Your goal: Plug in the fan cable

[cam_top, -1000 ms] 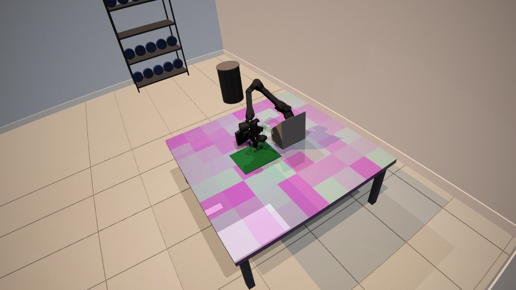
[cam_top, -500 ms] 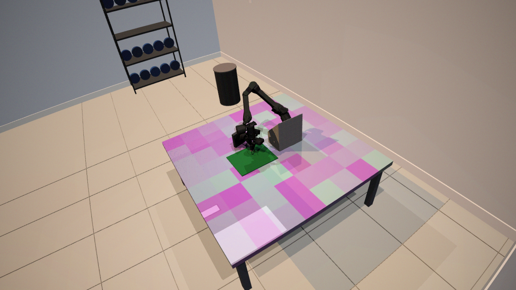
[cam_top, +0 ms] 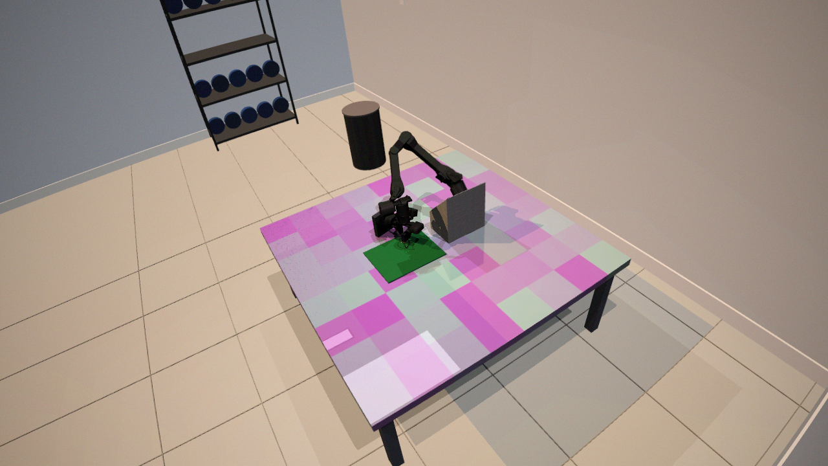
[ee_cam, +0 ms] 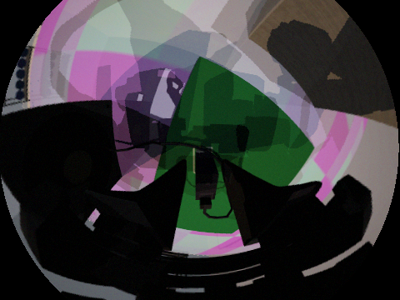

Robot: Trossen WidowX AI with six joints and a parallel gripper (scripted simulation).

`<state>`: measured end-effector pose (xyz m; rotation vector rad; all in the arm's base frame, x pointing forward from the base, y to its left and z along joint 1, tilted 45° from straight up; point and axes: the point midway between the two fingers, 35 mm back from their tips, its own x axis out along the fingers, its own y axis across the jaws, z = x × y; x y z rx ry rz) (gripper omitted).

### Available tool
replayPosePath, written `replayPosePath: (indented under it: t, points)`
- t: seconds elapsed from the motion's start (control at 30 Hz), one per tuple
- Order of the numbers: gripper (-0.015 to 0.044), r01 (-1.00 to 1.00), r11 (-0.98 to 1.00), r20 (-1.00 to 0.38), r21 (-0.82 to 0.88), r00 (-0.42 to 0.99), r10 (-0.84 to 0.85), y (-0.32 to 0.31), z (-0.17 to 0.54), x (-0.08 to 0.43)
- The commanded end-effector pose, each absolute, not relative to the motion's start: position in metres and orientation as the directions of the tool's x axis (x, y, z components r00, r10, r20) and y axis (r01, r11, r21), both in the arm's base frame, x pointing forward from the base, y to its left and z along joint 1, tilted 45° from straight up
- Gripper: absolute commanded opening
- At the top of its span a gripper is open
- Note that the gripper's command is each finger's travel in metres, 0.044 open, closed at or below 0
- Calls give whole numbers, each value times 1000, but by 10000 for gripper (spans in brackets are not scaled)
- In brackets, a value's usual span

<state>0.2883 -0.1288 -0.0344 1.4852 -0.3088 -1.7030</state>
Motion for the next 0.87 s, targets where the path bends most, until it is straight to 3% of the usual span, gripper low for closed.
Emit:
replayPosePath:
  t: [0.0, 0.47, 0.83]
  points:
    - [260, 420, -622, -700, 661, 49, -712, -129, -34, 288]
    - [260, 421, -624, -702, 659, 47, -710, -89, 4, 288]
    - [260, 417, -625, -704, 660, 51, -708, -56, -20, 385]
